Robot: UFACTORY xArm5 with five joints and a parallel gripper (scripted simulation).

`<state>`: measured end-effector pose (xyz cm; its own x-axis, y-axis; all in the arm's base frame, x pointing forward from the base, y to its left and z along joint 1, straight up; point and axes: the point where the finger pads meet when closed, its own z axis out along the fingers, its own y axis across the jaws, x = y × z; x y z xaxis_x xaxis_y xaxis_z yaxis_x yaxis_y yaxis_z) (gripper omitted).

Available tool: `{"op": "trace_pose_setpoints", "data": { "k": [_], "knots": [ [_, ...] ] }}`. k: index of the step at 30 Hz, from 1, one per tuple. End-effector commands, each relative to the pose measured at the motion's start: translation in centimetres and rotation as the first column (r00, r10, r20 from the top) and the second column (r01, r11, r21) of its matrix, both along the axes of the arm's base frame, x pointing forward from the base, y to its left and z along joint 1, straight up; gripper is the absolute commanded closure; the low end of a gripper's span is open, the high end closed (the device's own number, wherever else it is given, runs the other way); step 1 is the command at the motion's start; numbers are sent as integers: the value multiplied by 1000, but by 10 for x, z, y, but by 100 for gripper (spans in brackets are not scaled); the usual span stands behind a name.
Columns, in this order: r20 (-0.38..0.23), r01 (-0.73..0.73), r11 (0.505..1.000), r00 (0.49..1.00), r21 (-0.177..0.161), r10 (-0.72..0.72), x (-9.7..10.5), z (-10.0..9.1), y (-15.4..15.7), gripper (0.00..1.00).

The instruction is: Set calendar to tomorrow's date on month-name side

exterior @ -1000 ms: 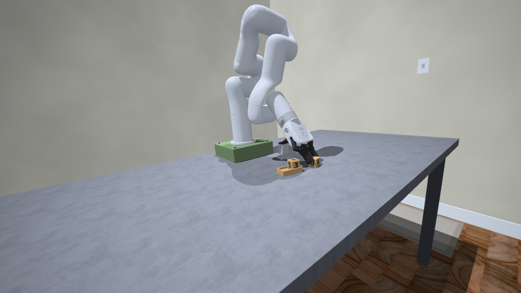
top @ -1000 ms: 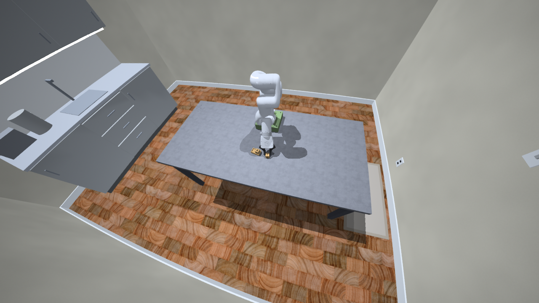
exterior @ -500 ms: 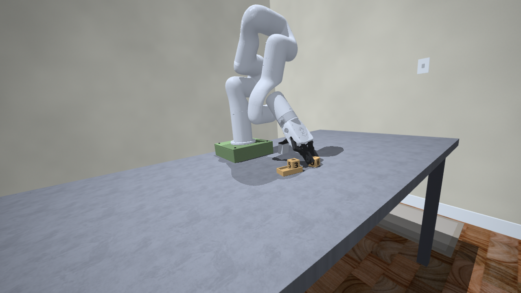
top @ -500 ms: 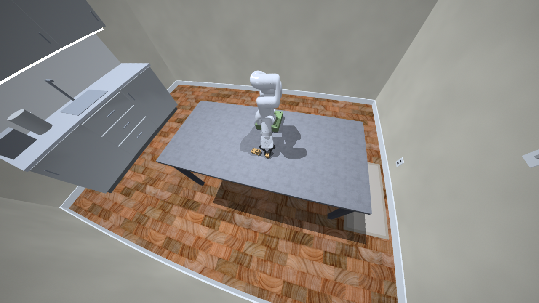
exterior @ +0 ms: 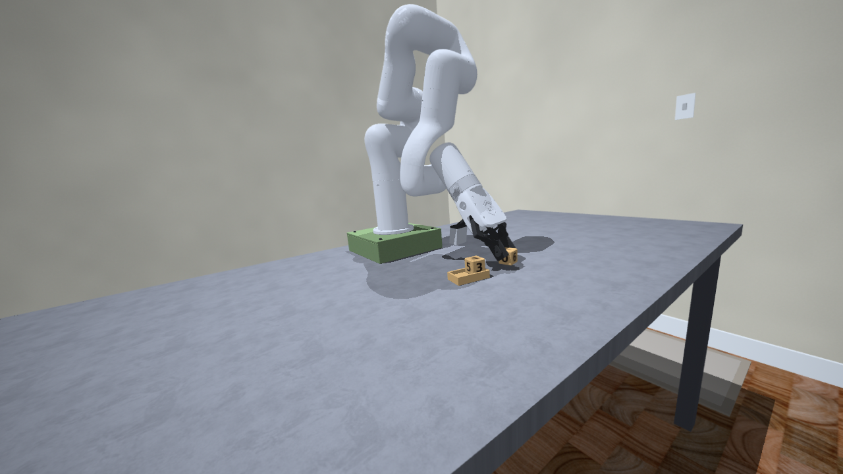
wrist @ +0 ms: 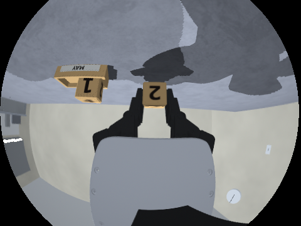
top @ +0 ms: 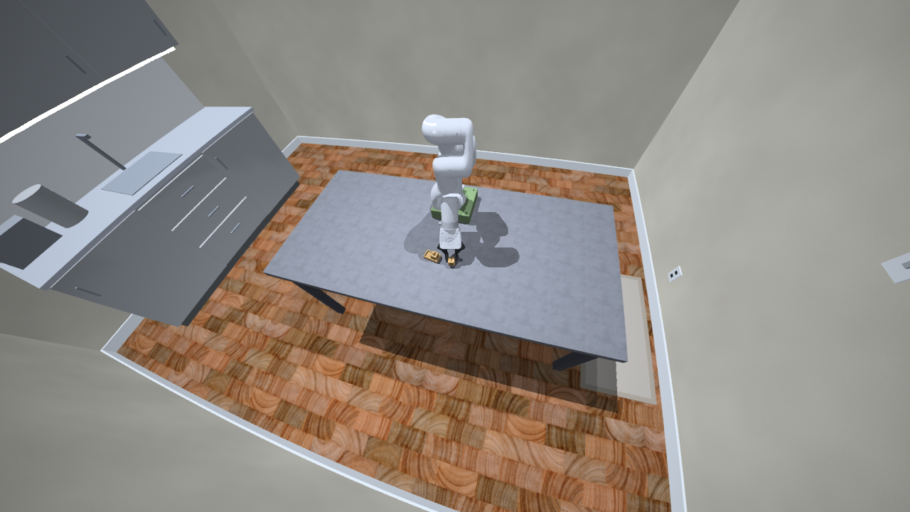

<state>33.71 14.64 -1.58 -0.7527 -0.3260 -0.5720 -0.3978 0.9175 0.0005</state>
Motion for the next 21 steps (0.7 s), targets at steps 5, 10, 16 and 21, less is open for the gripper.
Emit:
{"op": "trace_pose_setpoints", "data": {
  "k": [5, 10, 16, 21],
  "knots": [
    [1, 0, 1000, 1000, 0, 0, 1, 31, 0, 71],
    [1, 0, 1000, 1000, 0, 0, 1, 45, 0, 71],
    [1, 0, 1000, 1000, 0, 0, 1, 55, 0, 71],
    [1, 0, 1000, 1000, 0, 0, 1, 55, 0, 71]
  ]
}}
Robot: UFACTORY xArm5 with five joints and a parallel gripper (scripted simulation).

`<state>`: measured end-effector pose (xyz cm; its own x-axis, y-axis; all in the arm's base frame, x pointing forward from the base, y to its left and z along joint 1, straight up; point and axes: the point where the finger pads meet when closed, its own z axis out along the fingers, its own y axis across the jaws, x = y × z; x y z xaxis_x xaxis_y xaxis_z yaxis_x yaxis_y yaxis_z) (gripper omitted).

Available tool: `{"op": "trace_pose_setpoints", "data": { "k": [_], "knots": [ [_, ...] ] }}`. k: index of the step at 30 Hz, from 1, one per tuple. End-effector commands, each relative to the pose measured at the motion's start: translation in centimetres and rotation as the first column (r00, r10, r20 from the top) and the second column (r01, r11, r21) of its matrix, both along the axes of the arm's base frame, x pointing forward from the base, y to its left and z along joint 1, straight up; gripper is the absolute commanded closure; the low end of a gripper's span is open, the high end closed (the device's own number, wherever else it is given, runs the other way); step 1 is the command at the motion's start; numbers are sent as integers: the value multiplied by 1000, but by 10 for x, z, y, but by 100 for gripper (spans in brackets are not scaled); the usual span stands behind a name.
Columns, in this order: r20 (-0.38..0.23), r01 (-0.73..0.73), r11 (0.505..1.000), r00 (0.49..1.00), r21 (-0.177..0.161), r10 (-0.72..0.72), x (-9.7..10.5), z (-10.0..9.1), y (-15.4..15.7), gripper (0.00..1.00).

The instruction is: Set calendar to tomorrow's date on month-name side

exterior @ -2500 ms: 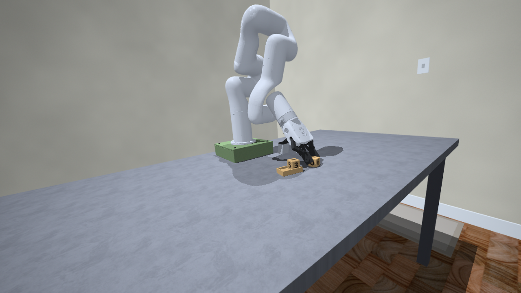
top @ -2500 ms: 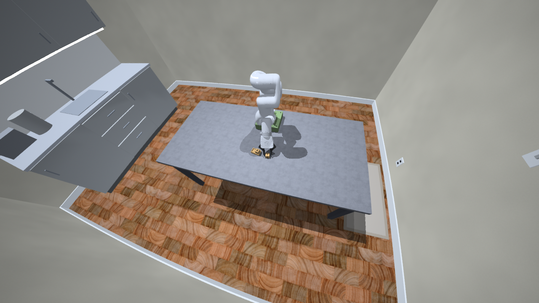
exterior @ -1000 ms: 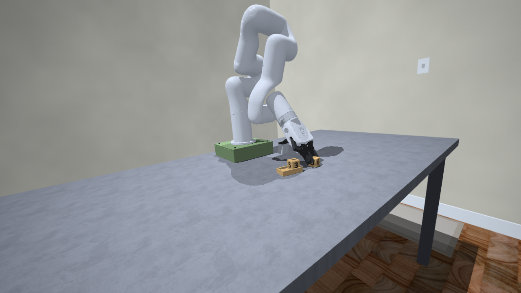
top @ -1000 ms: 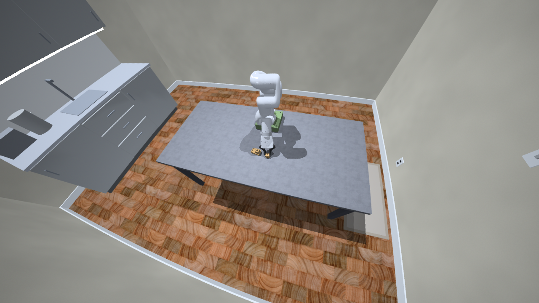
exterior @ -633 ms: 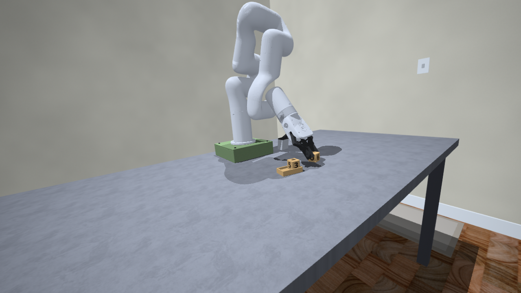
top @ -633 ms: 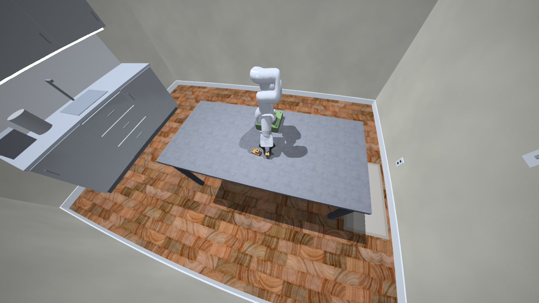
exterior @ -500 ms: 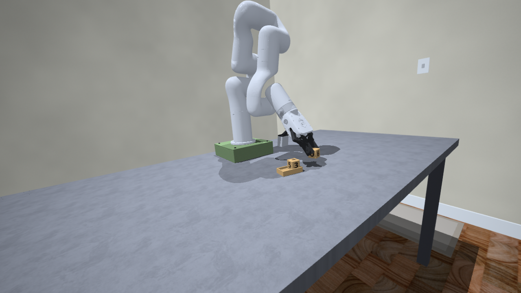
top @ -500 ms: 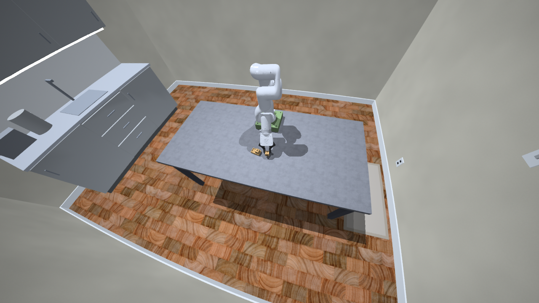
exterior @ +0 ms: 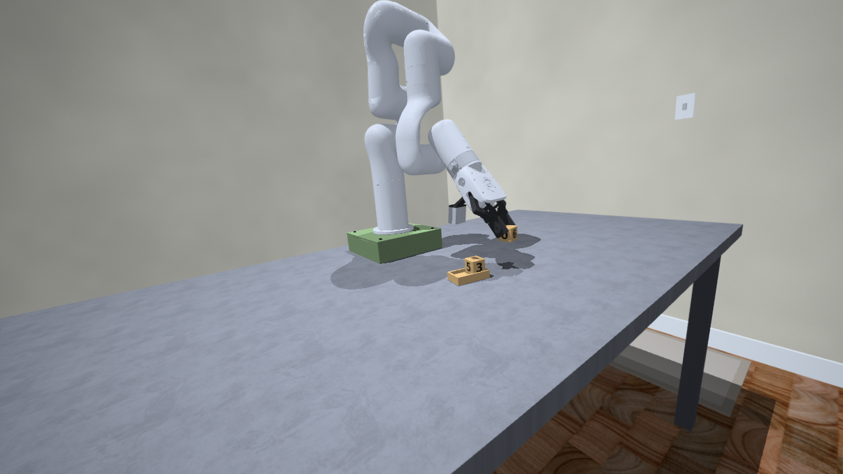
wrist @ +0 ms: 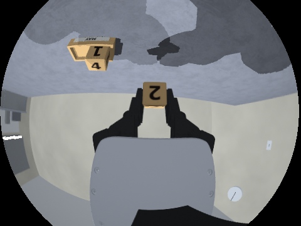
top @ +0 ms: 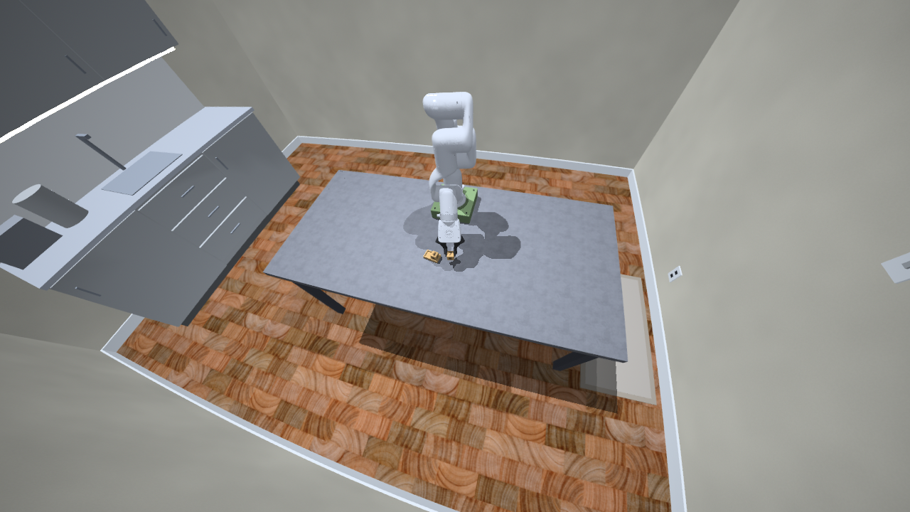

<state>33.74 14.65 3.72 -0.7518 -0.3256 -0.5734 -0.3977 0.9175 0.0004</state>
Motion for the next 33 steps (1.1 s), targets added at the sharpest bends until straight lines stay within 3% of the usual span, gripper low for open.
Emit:
{"op": "trace_pose_setpoints", "data": {
  "k": [1, 9, 17, 25, 33],
  "knots": [
    [-1, 0, 1000, 1000, 0, 0, 1, 2, 0, 71],
    [-9, 0, 1000, 1000, -4, 0, 1, 2, 0, 71],
    [-112, -3, 999, 994, -49, -3, 2, 4, 1, 71],
    [-132, -4, 998, 991, -57, -4, 3, 4, 1, 71],
    [-237, -13, 995, 971, -103, -12, 4, 6, 2, 71]
  ]
}}
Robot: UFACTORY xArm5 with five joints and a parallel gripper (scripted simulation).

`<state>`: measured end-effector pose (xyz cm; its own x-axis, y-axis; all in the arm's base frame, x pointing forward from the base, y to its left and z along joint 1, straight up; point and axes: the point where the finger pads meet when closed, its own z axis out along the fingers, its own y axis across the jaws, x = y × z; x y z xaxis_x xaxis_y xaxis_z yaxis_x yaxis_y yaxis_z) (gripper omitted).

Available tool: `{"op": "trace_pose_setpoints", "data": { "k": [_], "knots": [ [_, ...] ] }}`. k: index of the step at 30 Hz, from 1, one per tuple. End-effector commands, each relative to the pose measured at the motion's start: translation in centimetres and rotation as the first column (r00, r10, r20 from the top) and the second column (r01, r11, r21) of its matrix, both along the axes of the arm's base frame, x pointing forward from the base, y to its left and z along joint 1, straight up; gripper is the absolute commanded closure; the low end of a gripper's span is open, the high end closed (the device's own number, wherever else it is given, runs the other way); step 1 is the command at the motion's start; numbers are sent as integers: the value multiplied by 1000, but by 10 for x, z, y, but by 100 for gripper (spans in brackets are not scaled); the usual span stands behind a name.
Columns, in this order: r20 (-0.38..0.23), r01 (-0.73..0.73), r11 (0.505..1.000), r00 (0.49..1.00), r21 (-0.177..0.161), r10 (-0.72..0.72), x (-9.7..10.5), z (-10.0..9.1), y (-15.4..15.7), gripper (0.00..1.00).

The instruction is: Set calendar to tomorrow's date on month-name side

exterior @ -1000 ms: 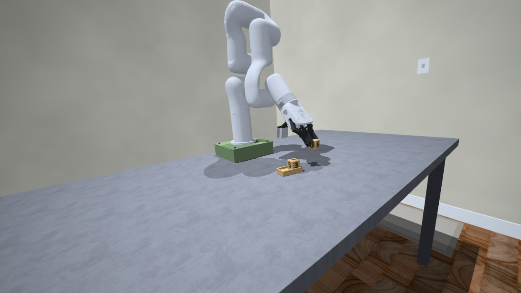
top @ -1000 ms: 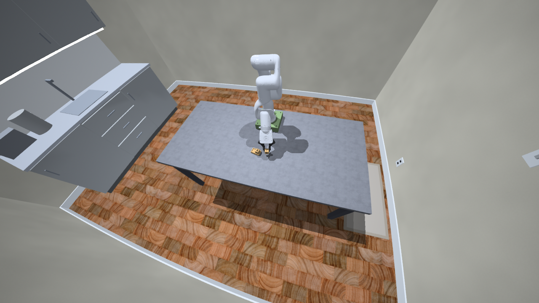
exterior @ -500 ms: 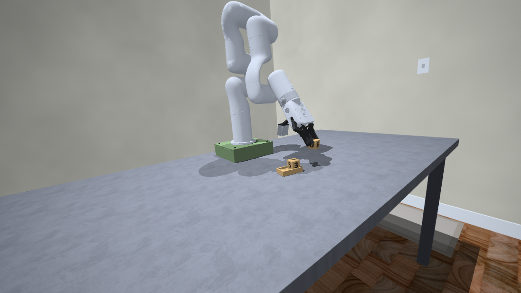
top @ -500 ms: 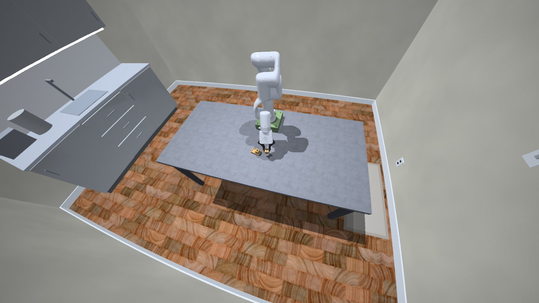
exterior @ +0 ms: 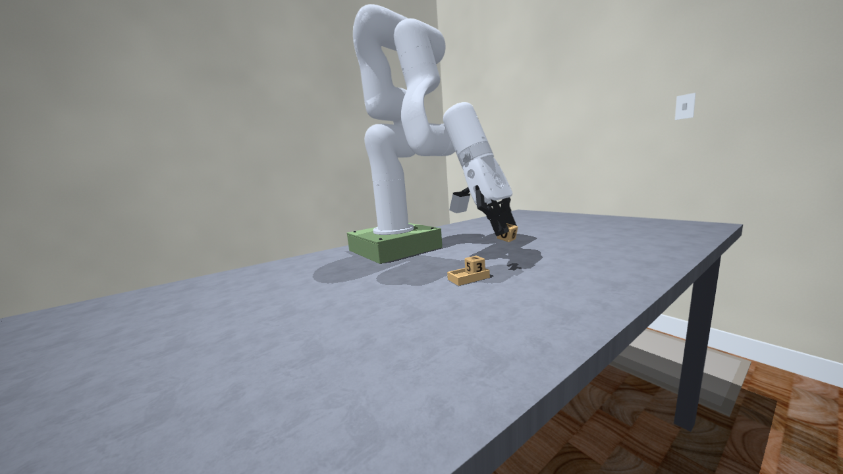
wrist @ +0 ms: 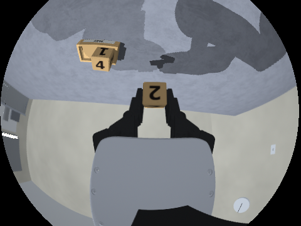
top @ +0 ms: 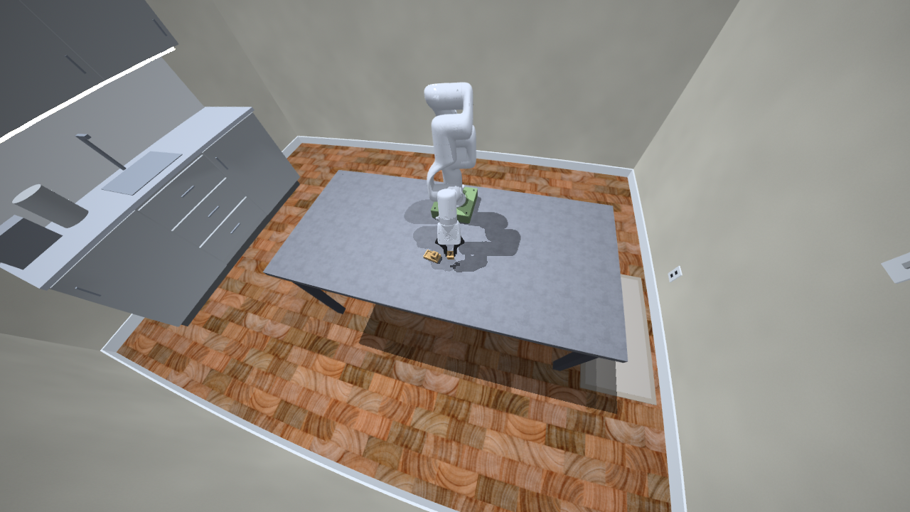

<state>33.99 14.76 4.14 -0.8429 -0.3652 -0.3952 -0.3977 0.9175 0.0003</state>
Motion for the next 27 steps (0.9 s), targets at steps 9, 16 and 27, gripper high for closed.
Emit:
{"op": "trace_pose_setpoints", "data": {
  "k": [9, 16, 27],
  "knots": [
    [-123, -3, 999, 992, -54, -3, 4, 2, 2, 71],
    [-179, -7, 997, 984, -78, -7, 5, 3, 2, 71],
    [-290, -19, 992, 957, -126, -19, 7, 3, 3, 71]
  ]
}}
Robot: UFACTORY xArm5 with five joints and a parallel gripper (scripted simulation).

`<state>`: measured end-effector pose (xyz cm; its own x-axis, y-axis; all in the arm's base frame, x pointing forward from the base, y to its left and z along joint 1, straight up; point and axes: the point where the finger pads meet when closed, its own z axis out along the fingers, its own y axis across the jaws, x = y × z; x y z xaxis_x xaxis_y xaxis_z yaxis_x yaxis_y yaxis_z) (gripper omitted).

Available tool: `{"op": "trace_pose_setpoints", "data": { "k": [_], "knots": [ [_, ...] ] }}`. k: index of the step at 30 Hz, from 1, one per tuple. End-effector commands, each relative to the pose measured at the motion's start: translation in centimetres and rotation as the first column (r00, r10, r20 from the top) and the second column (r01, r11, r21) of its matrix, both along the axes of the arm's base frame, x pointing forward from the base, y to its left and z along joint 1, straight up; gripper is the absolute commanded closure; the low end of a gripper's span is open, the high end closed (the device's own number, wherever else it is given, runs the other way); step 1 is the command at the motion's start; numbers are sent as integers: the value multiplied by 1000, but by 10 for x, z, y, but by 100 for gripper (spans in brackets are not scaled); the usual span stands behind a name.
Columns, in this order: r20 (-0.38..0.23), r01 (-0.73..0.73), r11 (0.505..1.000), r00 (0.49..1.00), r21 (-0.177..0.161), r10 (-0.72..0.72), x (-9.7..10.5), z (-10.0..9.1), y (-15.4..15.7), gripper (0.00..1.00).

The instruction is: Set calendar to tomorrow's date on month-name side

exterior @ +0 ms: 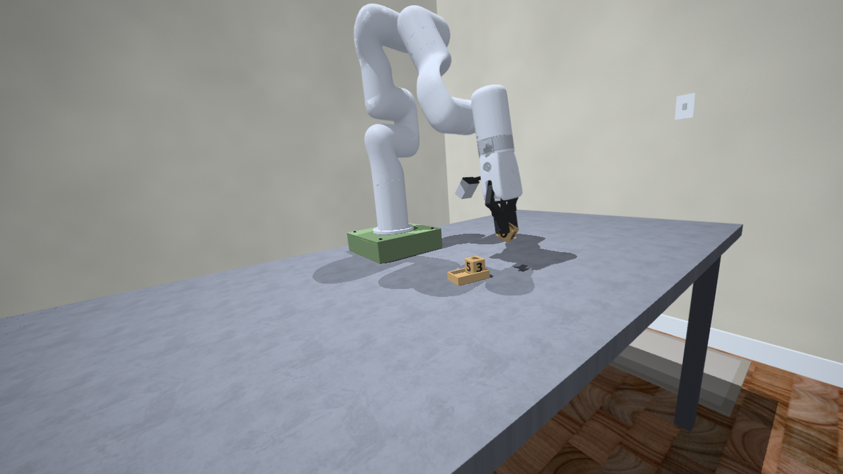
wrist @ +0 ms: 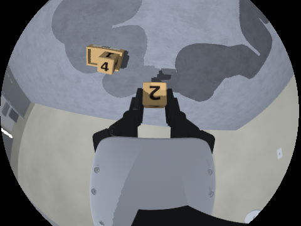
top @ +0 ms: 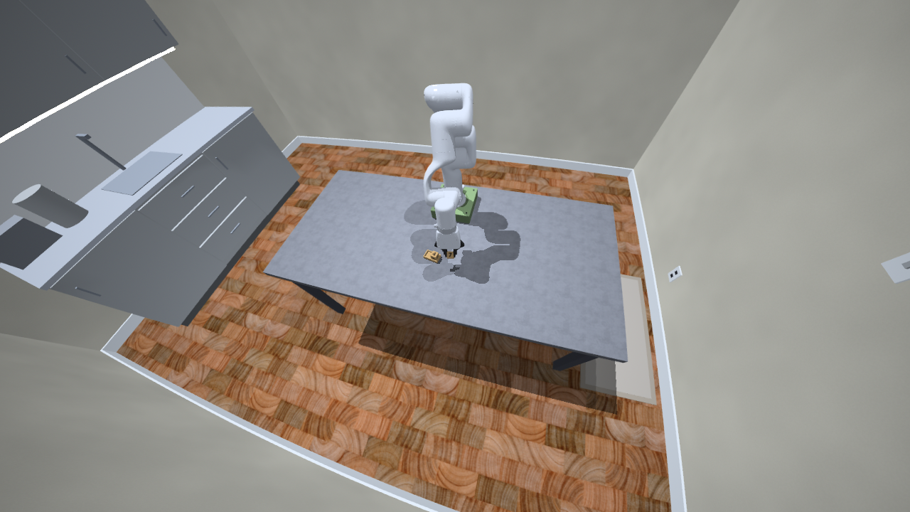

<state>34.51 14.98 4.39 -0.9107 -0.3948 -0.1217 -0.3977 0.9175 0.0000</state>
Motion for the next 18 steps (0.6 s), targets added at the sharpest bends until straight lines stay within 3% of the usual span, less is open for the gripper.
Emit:
{"op": "trace_pose_setpoints", "data": {
  "k": [1, 6, 12, 18],
  "knots": [
    [-42, 0, 1000, 999, -18, 0, 2, 1, 1, 71],
    [-143, -5, 998, 990, -62, -4, 4, 1, 2, 71],
    [-162, -6, 998, 987, -70, -6, 4, 1, 2, 71],
    [-268, -16, 993, 963, -116, -16, 7, 1, 2, 71]
  ]
}}
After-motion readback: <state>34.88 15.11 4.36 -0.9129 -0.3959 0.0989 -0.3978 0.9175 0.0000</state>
